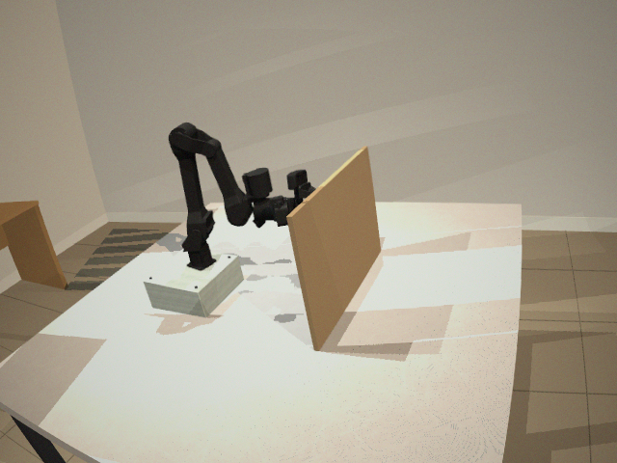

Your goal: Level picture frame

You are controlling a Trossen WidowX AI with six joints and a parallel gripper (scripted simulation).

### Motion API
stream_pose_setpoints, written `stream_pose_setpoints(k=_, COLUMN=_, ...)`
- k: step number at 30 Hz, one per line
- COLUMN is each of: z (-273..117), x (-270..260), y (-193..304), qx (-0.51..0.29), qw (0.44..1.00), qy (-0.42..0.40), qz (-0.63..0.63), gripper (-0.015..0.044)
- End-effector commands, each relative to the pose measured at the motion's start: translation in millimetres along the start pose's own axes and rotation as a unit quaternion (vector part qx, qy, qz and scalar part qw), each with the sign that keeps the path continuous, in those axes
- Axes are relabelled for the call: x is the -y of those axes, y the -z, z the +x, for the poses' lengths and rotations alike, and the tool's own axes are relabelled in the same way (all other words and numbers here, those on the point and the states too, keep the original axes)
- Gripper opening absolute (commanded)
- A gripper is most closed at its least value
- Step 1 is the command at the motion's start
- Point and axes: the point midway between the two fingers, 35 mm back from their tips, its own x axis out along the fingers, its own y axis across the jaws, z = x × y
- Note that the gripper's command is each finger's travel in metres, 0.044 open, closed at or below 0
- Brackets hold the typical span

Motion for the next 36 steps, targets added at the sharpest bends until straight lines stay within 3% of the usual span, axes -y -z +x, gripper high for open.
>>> stream_pose_setpoints(k=1, z=0.3, x=-0.5, y=0.6, qx=-0.002, qw=1.0, qy=-0.001, qz=0.002, gripper=0.026)
stream_pose_setpoints(k=17, z=0.5, x=-0.7, y=1.0, qx=-0.002, qw=1.0, qy=-0.001, qz=0.002, gripper=0.026)
stream_pose_setpoints(k=24, z=0.5, x=-0.7, y=1.0, qx=-0.002, qw=1.0, qy=-0.001, qz=0.002, gripper=0.0076)
stream_pose_setpoints(k=32, z=0.5, x=-0.7, y=1.0, qx=-0.002, qw=1.0, qy=-0.001, qz=0.002, gripper=0.0003)
stream_pose_setpoints(k=36, z=0.5, x=-0.7, y=1.0, qx=-0.002, qw=1.0, qy=-0.001, qz=0.002, gripper=0.0)
